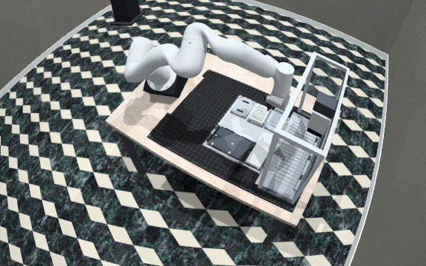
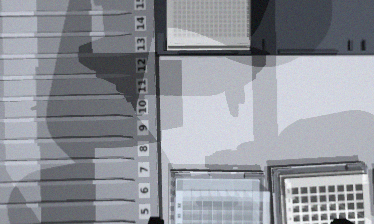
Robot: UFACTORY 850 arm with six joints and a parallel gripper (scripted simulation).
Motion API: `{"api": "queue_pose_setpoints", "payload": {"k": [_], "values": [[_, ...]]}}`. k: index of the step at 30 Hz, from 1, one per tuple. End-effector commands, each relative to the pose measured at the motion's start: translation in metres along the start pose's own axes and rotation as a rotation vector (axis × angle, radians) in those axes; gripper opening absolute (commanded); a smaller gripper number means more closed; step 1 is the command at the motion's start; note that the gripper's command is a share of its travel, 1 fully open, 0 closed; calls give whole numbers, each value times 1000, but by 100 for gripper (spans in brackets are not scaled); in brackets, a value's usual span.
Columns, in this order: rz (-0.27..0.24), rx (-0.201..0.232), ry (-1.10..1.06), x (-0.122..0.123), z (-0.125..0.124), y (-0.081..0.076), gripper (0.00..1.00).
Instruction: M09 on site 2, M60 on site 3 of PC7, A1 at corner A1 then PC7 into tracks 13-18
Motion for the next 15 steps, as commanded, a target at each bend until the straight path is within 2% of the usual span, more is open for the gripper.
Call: {"api": "queue_pose_setpoints", "payload": {"k": [1,4,12,15], "values": [[0,-1,1,16,-3,-3,100],[0,-1,1,21,-3,-4,100],[0,-1,1,61,-8,-8,100],[0,-1,1,63,-8,-9,100]]}}
Point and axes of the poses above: the point where the finger pads meet when closed, its own y axis out along the fingers, its own z axis across the jaws, x = y × z, the point moved 7 cm from there along -y, back along the fingers, and after that the axes turned 9 degrees about -y, right-handed, at the moved point
